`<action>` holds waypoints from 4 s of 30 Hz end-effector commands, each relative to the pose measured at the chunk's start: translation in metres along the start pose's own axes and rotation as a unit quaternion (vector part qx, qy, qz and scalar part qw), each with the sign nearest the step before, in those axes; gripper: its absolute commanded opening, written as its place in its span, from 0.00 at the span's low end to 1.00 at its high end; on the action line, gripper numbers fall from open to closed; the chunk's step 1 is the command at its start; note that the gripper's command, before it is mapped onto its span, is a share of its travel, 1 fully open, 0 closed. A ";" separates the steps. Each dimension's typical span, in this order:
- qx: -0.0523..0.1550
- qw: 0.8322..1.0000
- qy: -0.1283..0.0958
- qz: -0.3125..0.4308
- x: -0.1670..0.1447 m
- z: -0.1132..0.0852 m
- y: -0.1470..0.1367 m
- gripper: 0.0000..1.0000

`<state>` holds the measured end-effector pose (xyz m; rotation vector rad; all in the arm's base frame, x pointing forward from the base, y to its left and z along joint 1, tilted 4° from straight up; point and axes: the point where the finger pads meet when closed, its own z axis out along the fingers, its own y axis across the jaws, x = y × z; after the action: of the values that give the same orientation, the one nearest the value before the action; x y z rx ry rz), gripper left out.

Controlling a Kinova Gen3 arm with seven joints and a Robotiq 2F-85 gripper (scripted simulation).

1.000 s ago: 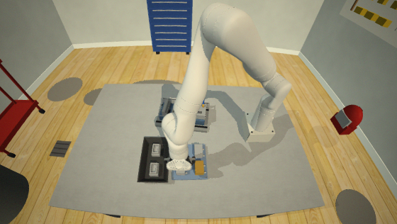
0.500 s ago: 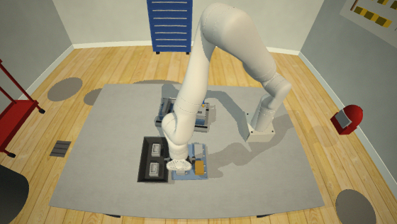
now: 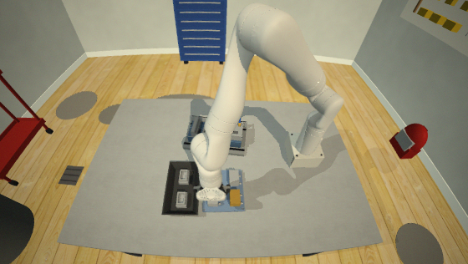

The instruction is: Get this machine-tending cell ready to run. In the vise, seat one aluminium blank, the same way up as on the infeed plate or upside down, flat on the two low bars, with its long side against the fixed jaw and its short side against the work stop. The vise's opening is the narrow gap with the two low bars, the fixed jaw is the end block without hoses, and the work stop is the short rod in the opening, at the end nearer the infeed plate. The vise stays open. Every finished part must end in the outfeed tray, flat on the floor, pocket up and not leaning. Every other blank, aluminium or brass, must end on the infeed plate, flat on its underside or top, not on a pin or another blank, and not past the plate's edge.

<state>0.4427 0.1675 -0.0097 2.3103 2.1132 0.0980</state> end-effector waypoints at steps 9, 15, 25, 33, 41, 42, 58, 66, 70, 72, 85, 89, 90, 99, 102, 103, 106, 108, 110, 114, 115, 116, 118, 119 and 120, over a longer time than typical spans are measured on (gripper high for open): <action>-0.001 1.000 0.000 0.000 0.000 0.000 0.000 0.00; -0.001 1.000 0.000 0.000 0.000 0.000 0.000 0.00; -0.001 1.000 0.000 0.000 0.000 -0.003 0.000 0.00; -0.001 1.000 0.000 0.000 0.000 -0.019 0.000 0.00; -0.001 1.000 0.000 0.000 0.000 -0.050 0.000 0.00; -0.001 1.000 0.000 0.000 0.000 -0.055 0.000 0.00; -0.001 1.000 0.000 0.000 0.000 -0.110 0.000 0.00; -0.001 1.000 0.000 0.000 0.000 -0.118 0.000 0.00; -0.001 1.000 0.000 0.000 0.000 -0.118 0.000 0.00; -0.001 1.000 0.000 0.000 0.000 -0.118 0.001 0.00; 0.000 1.000 -0.001 0.019 -0.075 -0.117 0.036 0.00; 0.001 1.000 -0.002 0.029 -0.123 -0.116 0.051 0.00; 0.001 0.999 -0.002 0.032 -0.132 -0.116 0.053 0.00; 0.001 0.999 -0.001 0.051 -0.221 -0.116 0.066 0.00; 0.001 0.999 -0.001 0.053 -0.231 -0.116 0.066 0.00; 0.001 0.998 -0.001 0.057 -0.248 -0.117 0.066 0.00; 0.001 0.998 -0.001 0.063 -0.281 -0.117 0.064 0.00; 0.000 0.998 0.000 0.068 -0.300 -0.117 0.062 0.00; 0.000 0.997 0.000 0.072 -0.320 -0.117 0.060 0.00; -0.001 0.997 0.000 0.076 -0.341 -0.118 0.056 0.00; -0.001 0.997 0.000 0.076 -0.343 -0.118 0.055 0.00; -0.001 0.997 0.000 0.077 -0.344 -0.118 0.055 0.00; -0.001 0.997 0.000 0.077 -0.344 -0.118 0.055 0.00; -0.001 0.997 0.000 0.077 -0.344 -0.118 0.055 0.00; -0.001 0.997 0.000 0.077 -0.344 -0.118 0.055 0.00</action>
<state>0.4614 -0.1817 0.0967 2.4640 1.9392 0.0999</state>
